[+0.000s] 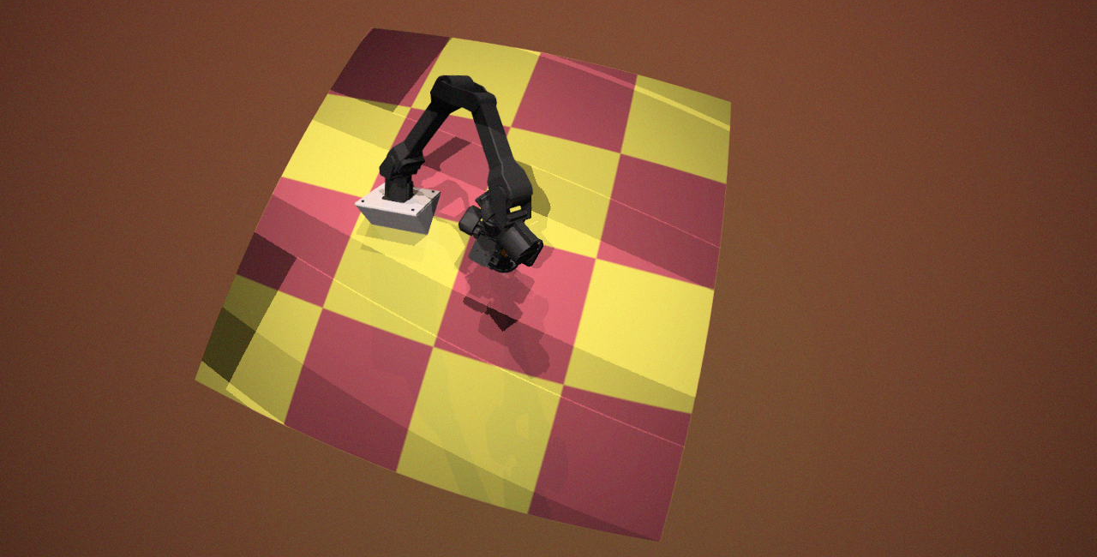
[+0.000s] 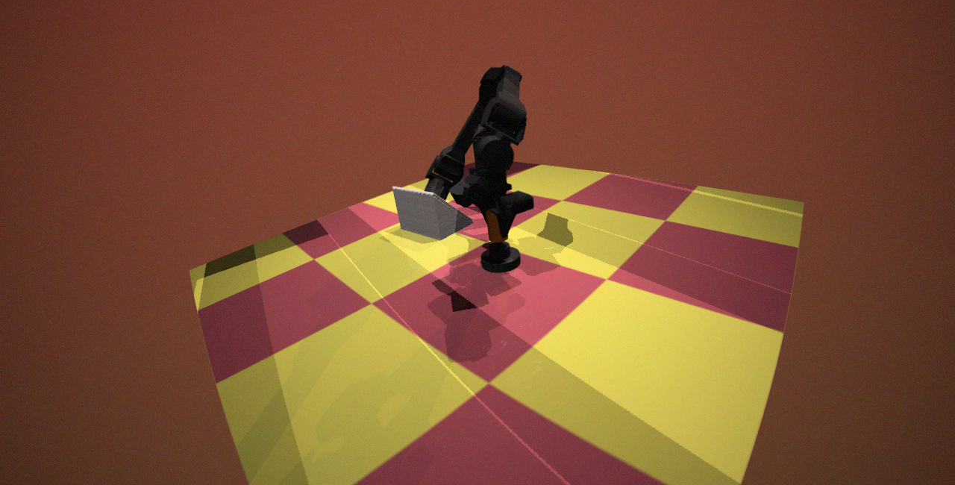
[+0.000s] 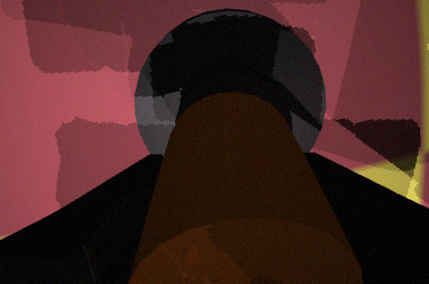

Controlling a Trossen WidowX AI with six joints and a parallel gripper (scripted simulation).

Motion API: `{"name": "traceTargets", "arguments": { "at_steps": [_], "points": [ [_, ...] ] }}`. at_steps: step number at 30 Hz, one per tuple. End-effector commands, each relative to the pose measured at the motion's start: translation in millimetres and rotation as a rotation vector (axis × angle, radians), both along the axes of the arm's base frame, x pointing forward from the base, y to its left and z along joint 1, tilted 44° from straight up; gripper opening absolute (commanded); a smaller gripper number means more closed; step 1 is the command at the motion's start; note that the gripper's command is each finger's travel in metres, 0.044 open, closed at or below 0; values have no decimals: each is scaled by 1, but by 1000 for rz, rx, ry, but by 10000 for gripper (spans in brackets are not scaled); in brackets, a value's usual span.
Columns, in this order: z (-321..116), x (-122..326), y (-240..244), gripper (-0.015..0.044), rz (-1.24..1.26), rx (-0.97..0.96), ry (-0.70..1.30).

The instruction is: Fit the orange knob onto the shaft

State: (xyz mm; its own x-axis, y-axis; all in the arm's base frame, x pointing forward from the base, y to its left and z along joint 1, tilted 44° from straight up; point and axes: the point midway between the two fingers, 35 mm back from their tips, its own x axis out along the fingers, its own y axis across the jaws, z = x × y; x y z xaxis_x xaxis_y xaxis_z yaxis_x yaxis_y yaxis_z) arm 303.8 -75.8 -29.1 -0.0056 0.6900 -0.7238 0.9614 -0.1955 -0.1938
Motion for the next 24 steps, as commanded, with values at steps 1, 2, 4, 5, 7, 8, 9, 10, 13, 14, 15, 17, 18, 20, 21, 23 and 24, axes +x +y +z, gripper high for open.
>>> {"name": "traceTargets", "arguments": {
  "at_steps": [1,2,4,5,7,8,9,10,13,14,15,17,18,20,21,23,24],
  "points": [
    [0,0,0,0,-4,-1,2],
    [0,0,0,0,-4,-1,2],
    [2,-1,-2,0,-4,-1,2],
    [2,-1,-2,0,-4,-1,2],
    [4,-2,-2,0,-4,-1,2],
    [4,-3,-2,0,-4,-1,2],
    [4,-3,-2,0,-13,-1,10],
    [4,-3,-2,0,-24,-1,20],
    [2,-4,0,0,-42,-1,38],
    [1,-4,0,0,-42,-1,38],
    [1,-4,1,0,-42,-1,38],
    [1,-3,1,0,-42,-1,38],
    [1,-3,1,0,-42,-1,38],
    [1,-3,0,0,-42,-1,38],
    [0,-2,1,0,-42,-1,38],
    [0,-2,1,0,-42,-1,38],
    [0,-2,1,0,-42,-1,38]
  ]
}}
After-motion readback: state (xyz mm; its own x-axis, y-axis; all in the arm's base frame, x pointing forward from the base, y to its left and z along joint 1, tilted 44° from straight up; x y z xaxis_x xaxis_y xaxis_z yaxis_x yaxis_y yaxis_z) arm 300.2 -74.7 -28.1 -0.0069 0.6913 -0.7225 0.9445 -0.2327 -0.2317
